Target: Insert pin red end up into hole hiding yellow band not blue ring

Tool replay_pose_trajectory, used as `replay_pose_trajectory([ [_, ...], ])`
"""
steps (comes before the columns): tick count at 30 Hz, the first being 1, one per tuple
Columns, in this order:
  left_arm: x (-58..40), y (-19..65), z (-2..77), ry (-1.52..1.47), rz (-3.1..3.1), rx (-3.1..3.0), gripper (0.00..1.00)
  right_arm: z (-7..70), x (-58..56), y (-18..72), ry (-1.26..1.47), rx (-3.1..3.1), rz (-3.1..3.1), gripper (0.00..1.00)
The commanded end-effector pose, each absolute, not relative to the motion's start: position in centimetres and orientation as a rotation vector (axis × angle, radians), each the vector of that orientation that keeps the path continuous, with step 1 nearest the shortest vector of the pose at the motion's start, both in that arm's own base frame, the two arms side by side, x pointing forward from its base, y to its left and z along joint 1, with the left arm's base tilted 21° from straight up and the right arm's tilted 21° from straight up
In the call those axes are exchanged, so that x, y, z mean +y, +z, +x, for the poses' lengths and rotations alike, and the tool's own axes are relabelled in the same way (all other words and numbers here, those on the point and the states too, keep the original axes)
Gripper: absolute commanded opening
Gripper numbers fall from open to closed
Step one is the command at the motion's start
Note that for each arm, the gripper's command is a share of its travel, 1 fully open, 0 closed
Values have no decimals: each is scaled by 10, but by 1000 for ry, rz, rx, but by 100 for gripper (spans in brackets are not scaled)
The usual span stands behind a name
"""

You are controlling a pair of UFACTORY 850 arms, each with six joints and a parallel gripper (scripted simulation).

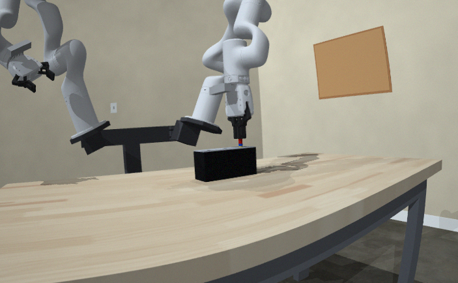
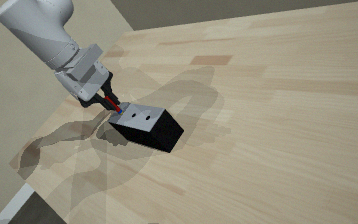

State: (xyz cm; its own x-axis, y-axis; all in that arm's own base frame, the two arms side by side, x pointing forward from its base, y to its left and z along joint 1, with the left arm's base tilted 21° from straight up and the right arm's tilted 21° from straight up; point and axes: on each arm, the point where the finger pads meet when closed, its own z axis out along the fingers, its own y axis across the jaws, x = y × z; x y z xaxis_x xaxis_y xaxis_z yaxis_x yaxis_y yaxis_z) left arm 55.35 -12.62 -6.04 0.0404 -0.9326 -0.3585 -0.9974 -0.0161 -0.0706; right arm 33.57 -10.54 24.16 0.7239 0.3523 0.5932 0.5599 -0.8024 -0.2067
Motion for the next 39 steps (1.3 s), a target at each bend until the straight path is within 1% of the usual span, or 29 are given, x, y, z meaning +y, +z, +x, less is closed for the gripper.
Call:
replay_pose_trajectory([
  [1, -127, -60, 554, 299, -2022, 1964, 0, 336, -106, 242, -772, -707, -2555, 100],
  [39, -125, -63, 554, 299, -2022, 1964, 0, 336, -106, 242, -772, -707, -2555, 100],
])
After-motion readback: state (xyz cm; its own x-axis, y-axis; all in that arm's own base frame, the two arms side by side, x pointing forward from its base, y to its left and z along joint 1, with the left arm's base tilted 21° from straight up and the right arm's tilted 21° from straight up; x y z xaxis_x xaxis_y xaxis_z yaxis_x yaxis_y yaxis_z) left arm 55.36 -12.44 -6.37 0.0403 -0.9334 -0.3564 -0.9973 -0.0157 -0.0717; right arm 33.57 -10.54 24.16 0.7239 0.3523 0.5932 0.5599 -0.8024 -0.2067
